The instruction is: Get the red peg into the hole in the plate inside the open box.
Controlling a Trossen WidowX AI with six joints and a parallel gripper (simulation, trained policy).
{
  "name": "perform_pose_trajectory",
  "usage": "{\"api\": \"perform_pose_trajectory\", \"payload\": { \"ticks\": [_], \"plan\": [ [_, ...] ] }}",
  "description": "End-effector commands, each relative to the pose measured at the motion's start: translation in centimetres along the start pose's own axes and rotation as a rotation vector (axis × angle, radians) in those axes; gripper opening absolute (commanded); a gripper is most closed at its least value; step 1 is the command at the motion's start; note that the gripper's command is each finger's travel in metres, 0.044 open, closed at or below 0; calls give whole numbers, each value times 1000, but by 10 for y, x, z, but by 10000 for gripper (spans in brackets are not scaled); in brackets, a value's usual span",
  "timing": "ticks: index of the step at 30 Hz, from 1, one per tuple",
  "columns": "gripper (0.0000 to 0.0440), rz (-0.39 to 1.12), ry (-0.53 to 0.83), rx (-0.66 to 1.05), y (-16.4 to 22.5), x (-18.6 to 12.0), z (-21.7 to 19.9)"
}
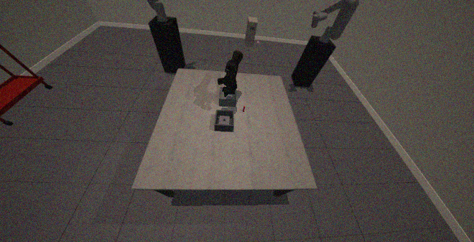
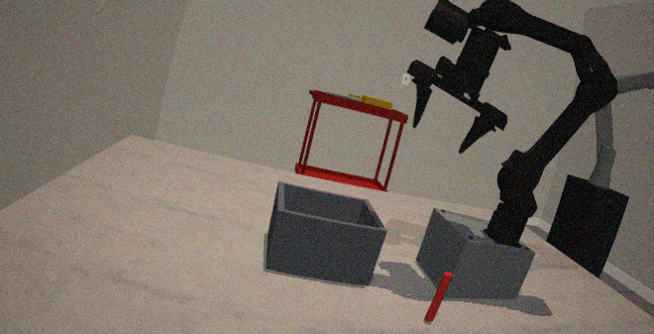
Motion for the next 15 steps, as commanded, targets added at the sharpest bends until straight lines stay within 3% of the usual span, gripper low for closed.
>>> {"api": "perform_pose_trajectory", "payload": {
  "ticks": [1,15],
  "plan": [
    [440,-3,39,-74,18,6,3],
    [440,-30,157,-306,85,34,-6]
  ]
}}
Point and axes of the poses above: the point midway between the two fingers, 35 mm back from their tips, its own x axis out along the fingers, its own z axis across the jaws, y = z × x, the point moved 3 cm from there along -x, back along the fingers, and after that the axes turned 4 degrees about -x, right-handed, at the moved point
